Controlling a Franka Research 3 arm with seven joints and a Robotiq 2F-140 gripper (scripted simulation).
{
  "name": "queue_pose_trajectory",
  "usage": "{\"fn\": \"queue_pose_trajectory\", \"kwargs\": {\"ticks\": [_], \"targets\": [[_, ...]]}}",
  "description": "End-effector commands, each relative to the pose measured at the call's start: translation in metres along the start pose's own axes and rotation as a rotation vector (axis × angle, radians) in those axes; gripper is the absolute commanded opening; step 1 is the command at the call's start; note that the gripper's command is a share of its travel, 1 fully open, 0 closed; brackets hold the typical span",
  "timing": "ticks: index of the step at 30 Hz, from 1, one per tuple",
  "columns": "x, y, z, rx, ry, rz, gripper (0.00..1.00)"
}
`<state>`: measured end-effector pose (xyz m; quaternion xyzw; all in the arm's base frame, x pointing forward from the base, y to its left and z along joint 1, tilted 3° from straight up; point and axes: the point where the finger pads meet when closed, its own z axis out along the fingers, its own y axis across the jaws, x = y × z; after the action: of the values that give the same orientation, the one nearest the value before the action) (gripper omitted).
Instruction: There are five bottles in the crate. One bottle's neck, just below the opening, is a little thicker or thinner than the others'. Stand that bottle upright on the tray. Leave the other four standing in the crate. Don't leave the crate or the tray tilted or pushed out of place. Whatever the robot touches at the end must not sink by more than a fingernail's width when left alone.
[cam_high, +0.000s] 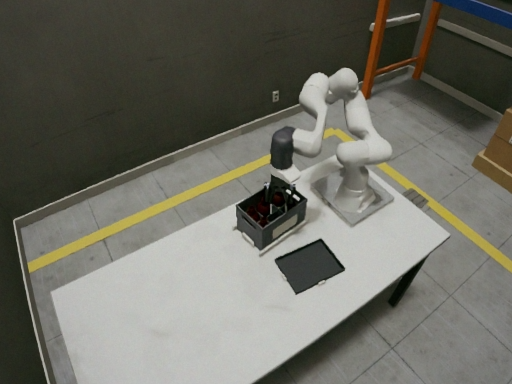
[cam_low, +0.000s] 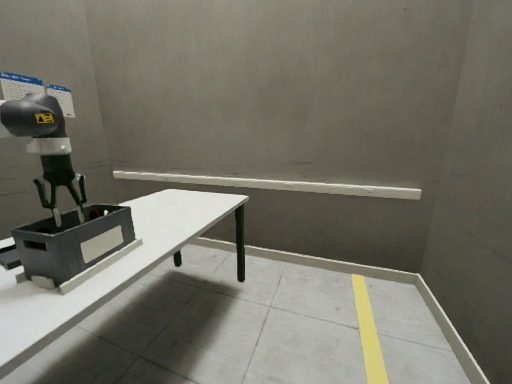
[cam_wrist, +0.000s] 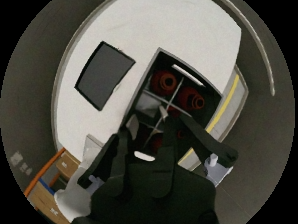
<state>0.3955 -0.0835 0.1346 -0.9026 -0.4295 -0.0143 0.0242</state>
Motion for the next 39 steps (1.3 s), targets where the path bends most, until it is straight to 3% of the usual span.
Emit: {"fn": "queue_pose_trajectory", "kwargs": {"ticks": [1,25,26,39], "targets": [[0.0000,0.0002,0.0010,-0.003,-0.002,0.002,0.44],[0.0000,0.0002,0.0010,-0.003,-0.002,0.002,0.44],[0.0000,0.0002,0.0010,-0.003,-0.002,0.002,0.10],[0.0000,0.0002,0.0010,-0.003,-0.002,0.002,0.10]]}}
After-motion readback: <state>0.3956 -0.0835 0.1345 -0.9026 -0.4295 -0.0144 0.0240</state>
